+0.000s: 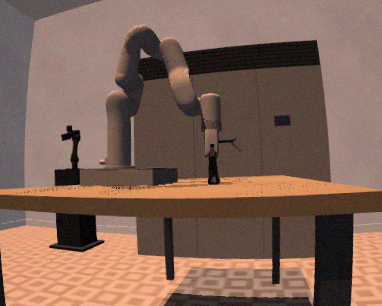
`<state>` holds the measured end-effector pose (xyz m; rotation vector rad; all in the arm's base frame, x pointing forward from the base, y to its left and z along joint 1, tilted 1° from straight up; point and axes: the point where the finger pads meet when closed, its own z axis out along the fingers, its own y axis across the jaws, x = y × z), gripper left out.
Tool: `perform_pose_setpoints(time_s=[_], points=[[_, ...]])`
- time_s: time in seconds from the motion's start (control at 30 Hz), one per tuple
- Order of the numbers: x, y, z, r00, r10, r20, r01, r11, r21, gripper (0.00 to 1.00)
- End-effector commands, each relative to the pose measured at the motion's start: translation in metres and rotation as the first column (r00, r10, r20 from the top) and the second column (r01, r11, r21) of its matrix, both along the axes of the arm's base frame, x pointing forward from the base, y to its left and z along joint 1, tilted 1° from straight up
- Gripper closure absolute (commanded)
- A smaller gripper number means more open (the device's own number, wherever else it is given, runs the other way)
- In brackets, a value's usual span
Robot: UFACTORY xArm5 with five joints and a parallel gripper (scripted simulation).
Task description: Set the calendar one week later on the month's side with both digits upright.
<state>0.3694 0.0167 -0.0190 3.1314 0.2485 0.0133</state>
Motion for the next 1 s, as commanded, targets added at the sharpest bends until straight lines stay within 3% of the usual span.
perform_pose_setpoints(time_s=[0.0,0.67,0.7,0.97], points=[[0.0012,0.0001,0.0008,1.0,0.0,0.003,0.0,1.0,0.0,0.53],[0.0012,0.0001,0.0008,1.0,0.0,0.003,0.0,1.0,0.0,0.53],[0.0012,0.0001,0.0008,1.0,0.0,0.003,0.0,1.0,0.0,0.73],[0.0012,0.0001,0.0008,1.0,0.0,0.003,0.0,1.0,0.0,0.73]])
